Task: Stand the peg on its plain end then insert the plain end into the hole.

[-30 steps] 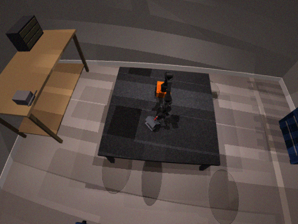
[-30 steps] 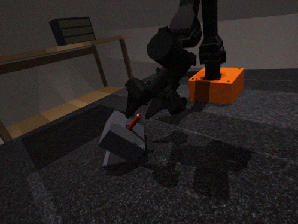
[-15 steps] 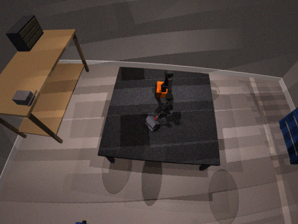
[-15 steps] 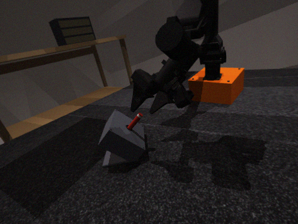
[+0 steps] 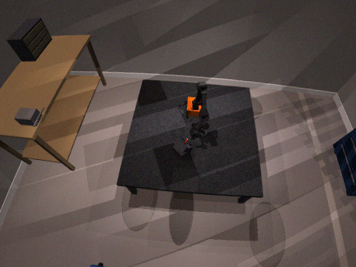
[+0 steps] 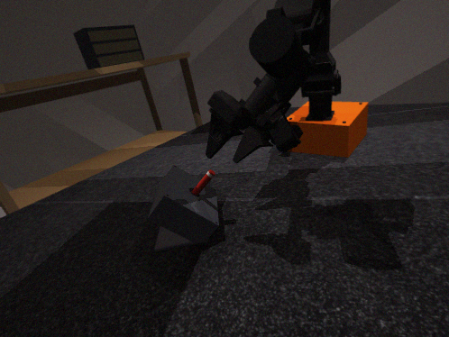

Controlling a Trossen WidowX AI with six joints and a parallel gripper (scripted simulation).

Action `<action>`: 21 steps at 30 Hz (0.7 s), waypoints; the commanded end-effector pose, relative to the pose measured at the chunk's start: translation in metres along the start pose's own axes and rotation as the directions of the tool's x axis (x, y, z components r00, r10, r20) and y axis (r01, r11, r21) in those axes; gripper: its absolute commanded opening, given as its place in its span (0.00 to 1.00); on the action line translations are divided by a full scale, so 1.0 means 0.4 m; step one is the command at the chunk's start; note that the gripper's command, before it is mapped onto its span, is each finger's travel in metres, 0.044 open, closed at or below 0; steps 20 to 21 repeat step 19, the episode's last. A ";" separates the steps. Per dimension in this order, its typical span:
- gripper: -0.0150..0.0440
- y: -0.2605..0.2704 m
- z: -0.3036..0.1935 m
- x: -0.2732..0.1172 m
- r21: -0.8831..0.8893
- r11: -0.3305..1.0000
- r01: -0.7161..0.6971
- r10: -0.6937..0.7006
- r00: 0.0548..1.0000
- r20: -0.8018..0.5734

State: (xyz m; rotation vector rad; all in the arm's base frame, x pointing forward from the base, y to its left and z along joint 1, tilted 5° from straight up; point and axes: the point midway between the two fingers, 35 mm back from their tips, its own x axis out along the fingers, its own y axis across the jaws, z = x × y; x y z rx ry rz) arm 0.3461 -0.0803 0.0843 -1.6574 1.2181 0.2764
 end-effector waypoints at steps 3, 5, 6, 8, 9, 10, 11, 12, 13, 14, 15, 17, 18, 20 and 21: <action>1.00 -0.002 -0.001 -0.026 0.008 1.000 0.005 -0.005 1.000 -0.004; 1.00 -0.001 0.000 -0.035 0.008 1.000 0.006 -0.006 1.000 -0.004; 1.00 0.000 0.000 -0.039 0.008 1.000 0.006 -0.006 1.000 -0.004; 1.00 0.001 0.001 -0.047 0.007 1.000 0.007 -0.007 1.000 -0.004; 1.00 0.001 0.001 -0.048 0.007 1.000 0.007 -0.007 1.000 -0.004; 1.00 0.001 0.002 -0.050 0.007 1.000 0.007 -0.007 1.000 -0.004; 1.00 0.001 0.002 -0.053 0.007 1.000 0.007 -0.007 1.000 -0.003; 1.00 0.001 0.002 -0.058 0.007 1.000 0.007 -0.007 1.000 -0.003; 1.00 0.002 0.003 -0.062 0.007 1.000 0.007 -0.007 1.000 -0.003; 1.00 0.002 0.003 -0.067 0.007 1.000 0.007 -0.007 1.000 -0.003; 1.00 0.002 0.003 -0.071 0.007 1.000 0.007 -0.007 1.000 -0.003; 1.00 0.003 0.004 -0.080 0.007 1.000 0.008 -0.007 1.000 -0.003; 1.00 0.003 0.004 -0.082 0.007 1.000 0.008 -0.008 1.000 -0.003; 1.00 0.003 0.004 -0.082 0.007 1.000 0.008 -0.008 1.000 -0.003; 1.00 0.003 0.004 -0.082 0.007 1.000 0.008 -0.008 1.000 -0.003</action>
